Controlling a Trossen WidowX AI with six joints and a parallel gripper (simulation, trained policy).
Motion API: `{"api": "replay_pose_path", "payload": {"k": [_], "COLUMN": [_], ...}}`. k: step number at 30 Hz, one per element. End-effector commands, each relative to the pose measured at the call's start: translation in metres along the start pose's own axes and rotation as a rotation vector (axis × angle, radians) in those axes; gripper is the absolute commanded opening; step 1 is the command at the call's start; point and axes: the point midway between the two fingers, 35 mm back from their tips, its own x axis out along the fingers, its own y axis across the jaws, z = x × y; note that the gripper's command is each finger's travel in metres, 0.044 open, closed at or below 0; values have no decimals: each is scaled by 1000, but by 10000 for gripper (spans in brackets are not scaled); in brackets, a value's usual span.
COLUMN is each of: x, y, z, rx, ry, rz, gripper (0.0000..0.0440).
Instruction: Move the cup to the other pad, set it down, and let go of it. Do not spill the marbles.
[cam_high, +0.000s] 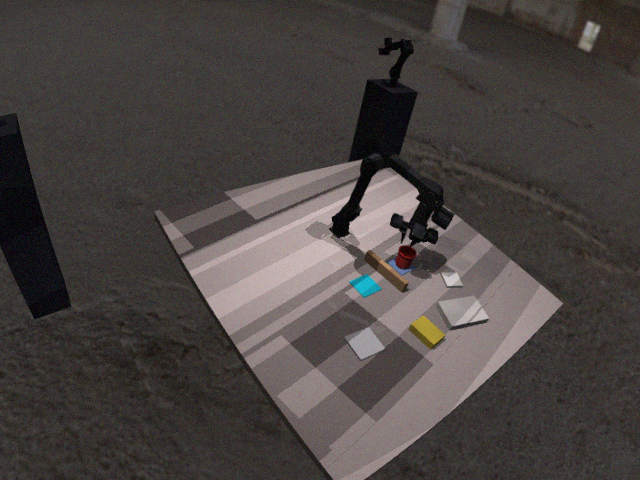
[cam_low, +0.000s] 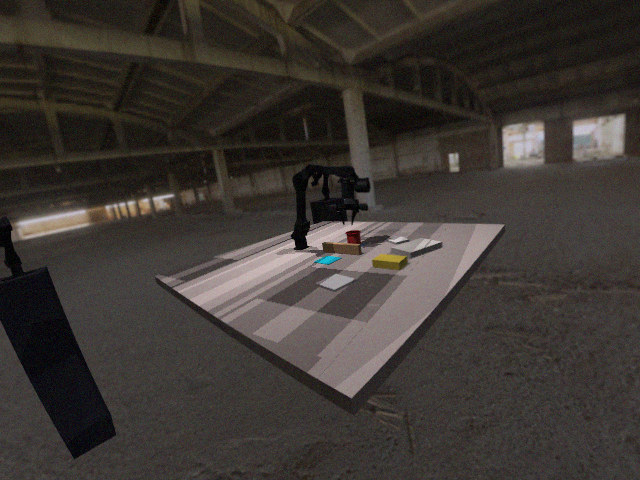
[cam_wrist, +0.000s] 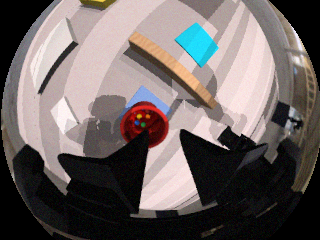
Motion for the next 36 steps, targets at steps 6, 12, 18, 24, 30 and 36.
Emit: {"api": "replay_pose_path", "payload": {"k": [6, 12, 18, 24, 30, 36], "x": [25, 43, 63, 83, 99, 95], "y": [0, 0, -1, -2, -3, -4], "z": [-2, -3, -5, -7, -8, -5], "rx": [6, -5, -28, -68, -123, -141], "ry": [-1, 0, 3, 12, 10, -2], "rz": [-51, -75, -94, -106, -104, -84], "gripper": [181, 185, 186, 183, 68, 0]}}
